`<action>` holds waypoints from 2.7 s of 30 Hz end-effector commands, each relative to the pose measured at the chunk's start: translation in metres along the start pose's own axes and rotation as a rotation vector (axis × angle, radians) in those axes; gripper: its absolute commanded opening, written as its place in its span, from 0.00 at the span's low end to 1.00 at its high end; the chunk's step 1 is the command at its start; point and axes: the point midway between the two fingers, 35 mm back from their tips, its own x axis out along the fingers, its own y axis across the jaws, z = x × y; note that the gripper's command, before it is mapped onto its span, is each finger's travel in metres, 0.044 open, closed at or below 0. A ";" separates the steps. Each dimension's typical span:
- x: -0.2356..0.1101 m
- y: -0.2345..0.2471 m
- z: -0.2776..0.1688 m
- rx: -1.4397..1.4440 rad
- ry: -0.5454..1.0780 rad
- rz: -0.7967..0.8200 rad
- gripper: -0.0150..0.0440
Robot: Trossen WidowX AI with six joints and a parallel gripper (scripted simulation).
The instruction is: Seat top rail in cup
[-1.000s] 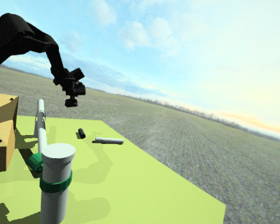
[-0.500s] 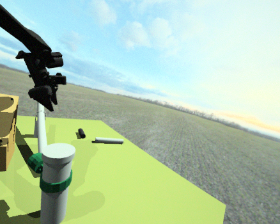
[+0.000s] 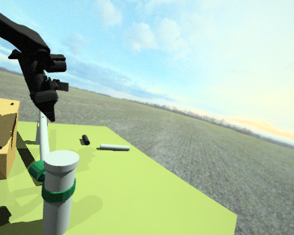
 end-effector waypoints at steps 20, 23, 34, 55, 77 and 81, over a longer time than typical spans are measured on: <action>0.012 -0.122 -0.044 -1.378 -0.187 0.211 1.00; 0.009 -0.136 -0.052 -1.501 -0.225 0.179 1.00; 0.001 -0.157 -0.065 -1.841 -0.280 0.090 1.00; 0.053 -0.154 -0.089 -1.842 -0.276 0.086 1.00; 0.083 -0.148 -0.084 -1.842 -0.275 0.085 1.00; 0.090 -0.147 -0.083 -1.842 -0.275 0.085 1.00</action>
